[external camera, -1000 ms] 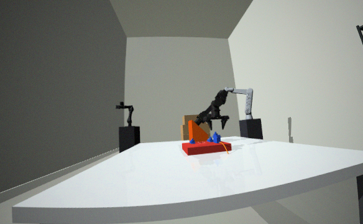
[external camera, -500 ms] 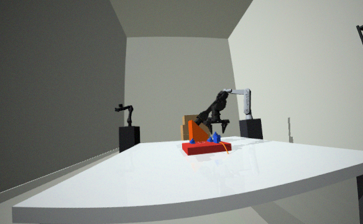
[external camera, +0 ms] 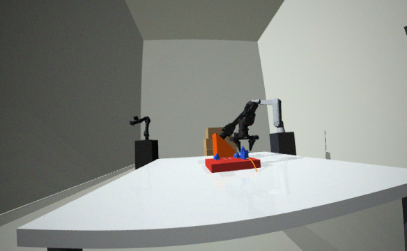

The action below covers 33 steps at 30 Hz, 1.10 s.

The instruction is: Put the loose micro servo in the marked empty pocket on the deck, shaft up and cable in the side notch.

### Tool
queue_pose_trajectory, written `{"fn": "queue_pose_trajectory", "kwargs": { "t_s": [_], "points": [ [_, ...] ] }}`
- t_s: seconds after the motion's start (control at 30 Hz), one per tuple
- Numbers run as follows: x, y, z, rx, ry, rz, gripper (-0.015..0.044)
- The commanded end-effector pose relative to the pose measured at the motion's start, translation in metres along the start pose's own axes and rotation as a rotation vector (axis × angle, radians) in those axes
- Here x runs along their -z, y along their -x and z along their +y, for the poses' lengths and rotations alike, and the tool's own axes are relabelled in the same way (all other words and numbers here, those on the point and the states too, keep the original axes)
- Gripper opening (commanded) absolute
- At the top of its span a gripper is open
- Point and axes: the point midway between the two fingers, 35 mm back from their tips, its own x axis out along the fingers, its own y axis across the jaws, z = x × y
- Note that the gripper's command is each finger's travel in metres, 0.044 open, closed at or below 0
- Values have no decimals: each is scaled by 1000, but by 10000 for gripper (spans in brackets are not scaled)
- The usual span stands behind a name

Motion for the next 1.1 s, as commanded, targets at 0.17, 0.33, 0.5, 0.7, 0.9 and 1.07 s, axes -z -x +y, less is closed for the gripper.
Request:
{"fn": "queue_pose_trajectory", "kwargs": {
  "t_s": [0.17,0.33,0.5,0.7,0.9,1.07],
  "points": [
    [0,-1,0,3,-6,-1,125],
    [0,-1,0,3,-6,-1,92],
    [0,8,0,2,-6,-1,0],
    [-8,28,1,2,-6,-2,0],
    [-9,29,3,2,-6,-2,0],
    [-11,29,3,2,-6,-2,0]
  ]
}}
